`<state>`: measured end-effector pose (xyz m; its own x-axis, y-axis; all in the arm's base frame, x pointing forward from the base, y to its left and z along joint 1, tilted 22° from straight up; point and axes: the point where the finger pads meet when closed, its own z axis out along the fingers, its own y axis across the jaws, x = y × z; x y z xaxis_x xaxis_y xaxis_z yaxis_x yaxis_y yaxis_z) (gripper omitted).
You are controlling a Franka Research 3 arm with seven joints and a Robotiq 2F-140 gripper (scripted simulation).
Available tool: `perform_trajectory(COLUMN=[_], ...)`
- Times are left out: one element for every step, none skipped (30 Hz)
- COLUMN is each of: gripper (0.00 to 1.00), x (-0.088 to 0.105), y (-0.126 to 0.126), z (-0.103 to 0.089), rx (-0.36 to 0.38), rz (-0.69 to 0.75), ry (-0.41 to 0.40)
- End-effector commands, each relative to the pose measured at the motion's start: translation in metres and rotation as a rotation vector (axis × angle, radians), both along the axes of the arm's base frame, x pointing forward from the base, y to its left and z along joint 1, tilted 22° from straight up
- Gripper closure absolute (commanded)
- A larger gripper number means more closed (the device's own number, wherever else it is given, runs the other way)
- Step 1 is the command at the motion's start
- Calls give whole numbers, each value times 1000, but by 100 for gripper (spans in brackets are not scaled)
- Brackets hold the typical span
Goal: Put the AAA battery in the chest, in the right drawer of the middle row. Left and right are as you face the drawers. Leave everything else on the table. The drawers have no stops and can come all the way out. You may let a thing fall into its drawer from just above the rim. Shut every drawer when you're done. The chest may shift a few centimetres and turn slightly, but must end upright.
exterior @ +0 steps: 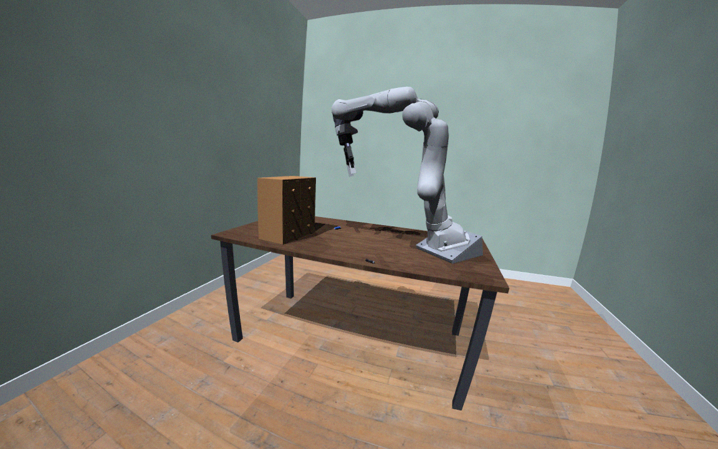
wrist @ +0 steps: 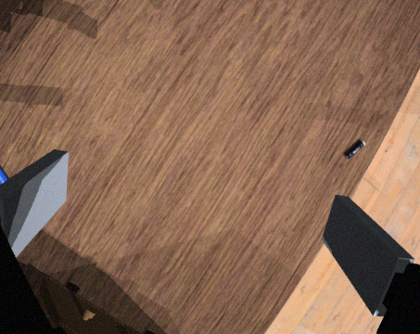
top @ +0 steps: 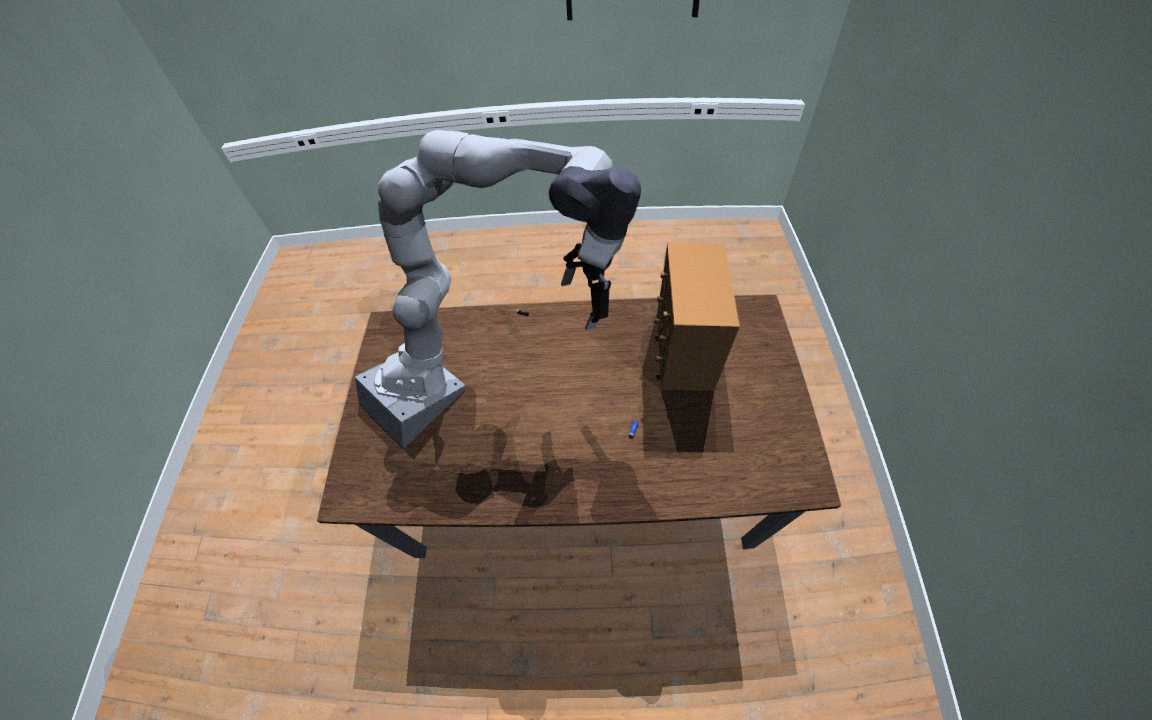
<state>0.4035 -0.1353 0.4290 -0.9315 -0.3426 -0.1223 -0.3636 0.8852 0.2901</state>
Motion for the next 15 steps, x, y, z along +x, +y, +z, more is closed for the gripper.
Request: perform_trajectory(gripper=[0,0,0,0,0,0,0,0,0,0,0,0,0,0,0], x=[4,4,4,4,4,4,4,4,4,4,4,4,4,4,4], y=[2,2,3,4,4,5,6,7,8,8,9,10,11,11,12], z=[3,3,4,6,7,8,9,10,12,13,14,15,16,17,18], rx=[-6,-6,-7,-8,-8,-8,-9,-9,-9,-9,-10,-10,-10,-10,-10], rz=[-97,-97,-107,-116,-126,-135,-144,-154,-163,-172,-180,-189,-198,-207,-215], ry=[2,2,-1,-4,-7,-10,-13,-16,-18,-21,-24,-27,-30,-33,-35])
